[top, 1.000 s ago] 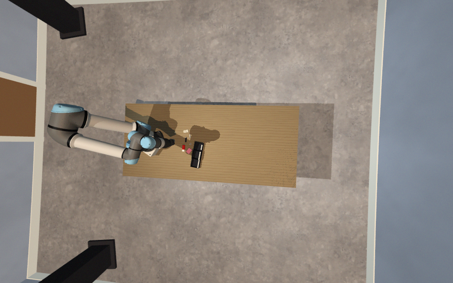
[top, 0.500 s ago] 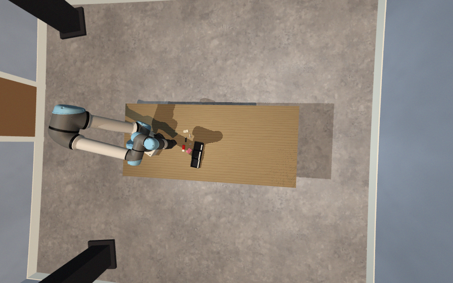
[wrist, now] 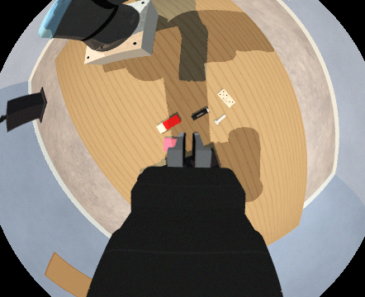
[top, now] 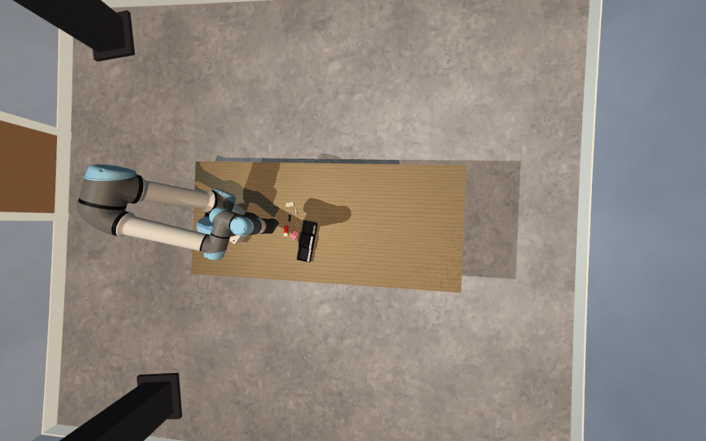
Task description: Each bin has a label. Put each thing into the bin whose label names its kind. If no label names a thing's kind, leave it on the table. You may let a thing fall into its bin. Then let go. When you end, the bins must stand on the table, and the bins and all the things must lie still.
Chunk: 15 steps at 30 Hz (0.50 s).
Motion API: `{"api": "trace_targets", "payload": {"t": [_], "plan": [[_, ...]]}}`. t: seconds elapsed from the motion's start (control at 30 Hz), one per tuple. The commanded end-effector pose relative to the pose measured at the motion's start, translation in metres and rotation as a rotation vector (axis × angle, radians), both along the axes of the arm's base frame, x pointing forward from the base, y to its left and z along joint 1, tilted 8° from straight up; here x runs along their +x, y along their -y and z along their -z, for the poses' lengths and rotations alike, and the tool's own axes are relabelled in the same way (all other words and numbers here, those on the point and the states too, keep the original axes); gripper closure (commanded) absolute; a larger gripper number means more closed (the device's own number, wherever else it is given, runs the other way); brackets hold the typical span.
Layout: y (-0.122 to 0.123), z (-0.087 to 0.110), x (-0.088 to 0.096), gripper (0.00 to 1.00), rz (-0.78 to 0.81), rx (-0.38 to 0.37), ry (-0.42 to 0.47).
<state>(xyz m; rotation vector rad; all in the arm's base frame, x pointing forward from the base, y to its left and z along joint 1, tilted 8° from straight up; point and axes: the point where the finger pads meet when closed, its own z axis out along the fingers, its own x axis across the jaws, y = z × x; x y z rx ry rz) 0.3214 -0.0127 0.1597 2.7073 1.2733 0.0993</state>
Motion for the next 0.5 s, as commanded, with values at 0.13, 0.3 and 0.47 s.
{"api": "trace_targets", "payload": {"t": [0.13,0.3,0.47], "plan": [[0.013,0.001,0.011,0.69,-0.235,-0.019,-0.031],[0.017,0.003,0.015,0.69,-0.316,-0.026,-0.042],[0.022,0.004,0.019,0.69,-0.427,-0.036,-0.059]]}}
